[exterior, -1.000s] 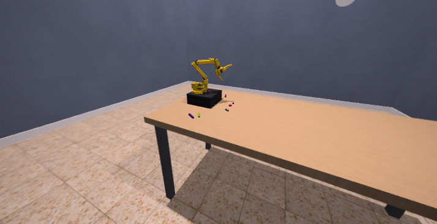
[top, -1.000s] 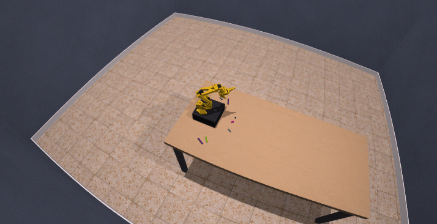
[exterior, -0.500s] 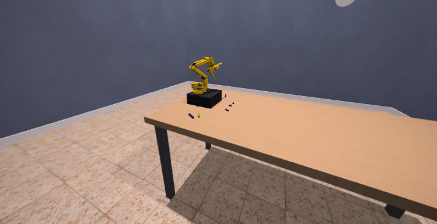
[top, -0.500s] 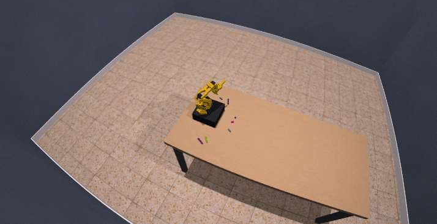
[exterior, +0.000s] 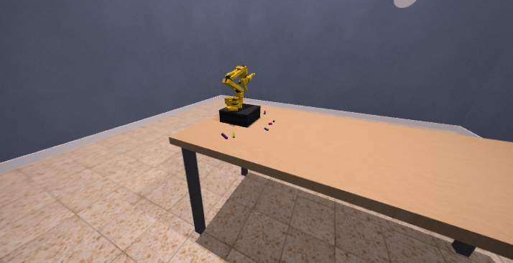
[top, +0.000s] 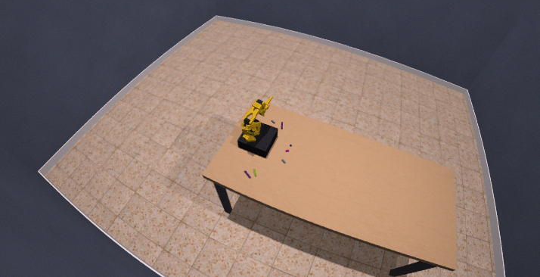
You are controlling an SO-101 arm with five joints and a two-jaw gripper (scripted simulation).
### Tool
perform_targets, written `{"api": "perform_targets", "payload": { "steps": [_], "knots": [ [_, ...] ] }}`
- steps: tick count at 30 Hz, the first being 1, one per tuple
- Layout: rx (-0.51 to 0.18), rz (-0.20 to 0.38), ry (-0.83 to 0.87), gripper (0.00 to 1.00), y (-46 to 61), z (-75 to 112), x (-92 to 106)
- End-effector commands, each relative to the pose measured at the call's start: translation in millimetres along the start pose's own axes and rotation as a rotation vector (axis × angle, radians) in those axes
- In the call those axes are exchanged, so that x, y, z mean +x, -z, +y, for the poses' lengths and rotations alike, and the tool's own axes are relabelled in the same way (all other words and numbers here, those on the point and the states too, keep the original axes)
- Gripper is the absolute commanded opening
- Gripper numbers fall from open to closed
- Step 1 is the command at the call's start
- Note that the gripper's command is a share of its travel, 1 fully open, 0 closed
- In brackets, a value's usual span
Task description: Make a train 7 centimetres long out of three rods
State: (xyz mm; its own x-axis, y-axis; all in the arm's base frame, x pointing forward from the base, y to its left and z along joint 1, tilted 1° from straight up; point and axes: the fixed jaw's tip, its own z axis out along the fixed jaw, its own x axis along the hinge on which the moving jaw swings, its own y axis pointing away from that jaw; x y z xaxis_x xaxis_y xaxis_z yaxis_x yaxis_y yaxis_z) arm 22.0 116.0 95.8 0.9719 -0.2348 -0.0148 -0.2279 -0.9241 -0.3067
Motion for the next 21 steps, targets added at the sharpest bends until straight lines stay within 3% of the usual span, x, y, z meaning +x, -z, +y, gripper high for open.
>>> {"api": "perform_targets", "payload": {
  "steps": [1, 21],
  "knots": [
    [-0.017, -0.005, 0.019, 1.0, -0.9, 4.5, -1.6],
    [-0.033, -0.007, 0.037, 1.0, -2.1, 8.6, -2.5]
  ]
}}
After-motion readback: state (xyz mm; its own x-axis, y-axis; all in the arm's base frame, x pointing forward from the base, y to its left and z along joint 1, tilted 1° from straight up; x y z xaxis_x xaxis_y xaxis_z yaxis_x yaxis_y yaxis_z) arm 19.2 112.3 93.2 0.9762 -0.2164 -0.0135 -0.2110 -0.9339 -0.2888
